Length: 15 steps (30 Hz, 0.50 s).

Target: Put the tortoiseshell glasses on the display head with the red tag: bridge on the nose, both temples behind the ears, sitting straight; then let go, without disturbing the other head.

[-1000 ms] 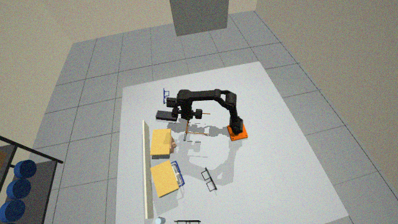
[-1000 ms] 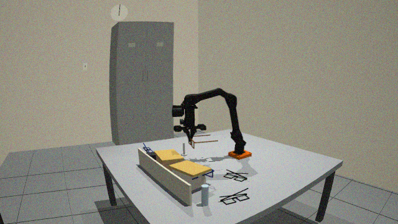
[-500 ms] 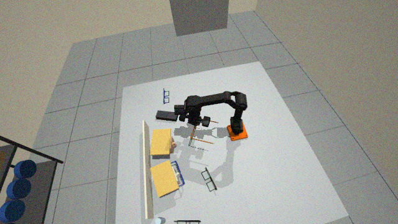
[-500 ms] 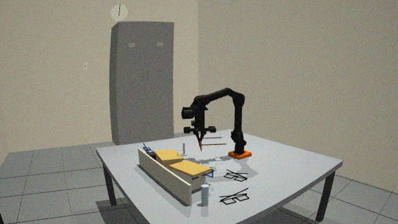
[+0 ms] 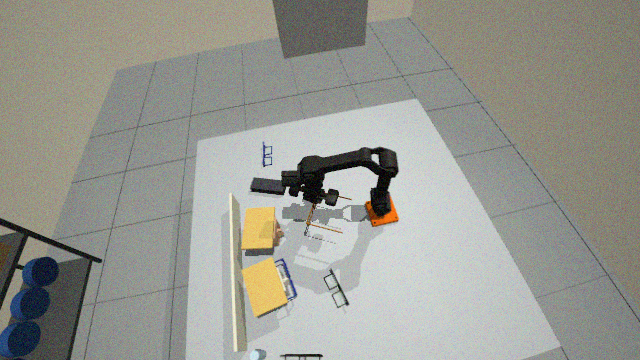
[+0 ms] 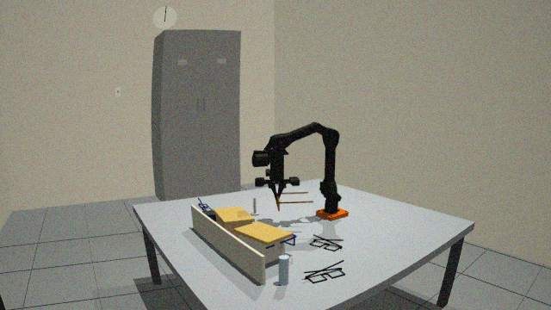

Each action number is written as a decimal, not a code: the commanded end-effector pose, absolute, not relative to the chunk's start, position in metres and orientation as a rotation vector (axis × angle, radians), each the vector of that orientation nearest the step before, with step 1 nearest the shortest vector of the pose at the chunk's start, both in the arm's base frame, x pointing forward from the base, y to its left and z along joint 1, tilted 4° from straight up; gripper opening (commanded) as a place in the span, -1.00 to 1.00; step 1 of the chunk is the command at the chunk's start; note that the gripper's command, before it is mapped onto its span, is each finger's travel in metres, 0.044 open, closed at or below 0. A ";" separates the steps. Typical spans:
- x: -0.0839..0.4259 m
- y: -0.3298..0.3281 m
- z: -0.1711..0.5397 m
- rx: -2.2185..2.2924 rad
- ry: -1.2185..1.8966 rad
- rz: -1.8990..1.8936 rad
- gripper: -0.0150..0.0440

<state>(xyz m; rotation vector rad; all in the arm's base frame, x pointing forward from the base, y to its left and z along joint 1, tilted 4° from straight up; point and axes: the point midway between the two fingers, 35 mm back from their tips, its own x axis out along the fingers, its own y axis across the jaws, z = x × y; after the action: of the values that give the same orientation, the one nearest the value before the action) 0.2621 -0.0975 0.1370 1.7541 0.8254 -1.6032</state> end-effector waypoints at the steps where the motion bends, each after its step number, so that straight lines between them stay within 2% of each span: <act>1: 0.262 -0.097 0.132 1.757 0.824 -1.609 -0.49; 15: 0.265 -0.097 0.121 1.757 0.824 -1.608 -0.49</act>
<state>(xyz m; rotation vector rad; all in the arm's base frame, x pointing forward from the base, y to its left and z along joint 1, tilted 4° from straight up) 0.2646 -0.0976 0.1245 1.7543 0.8253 -1.6032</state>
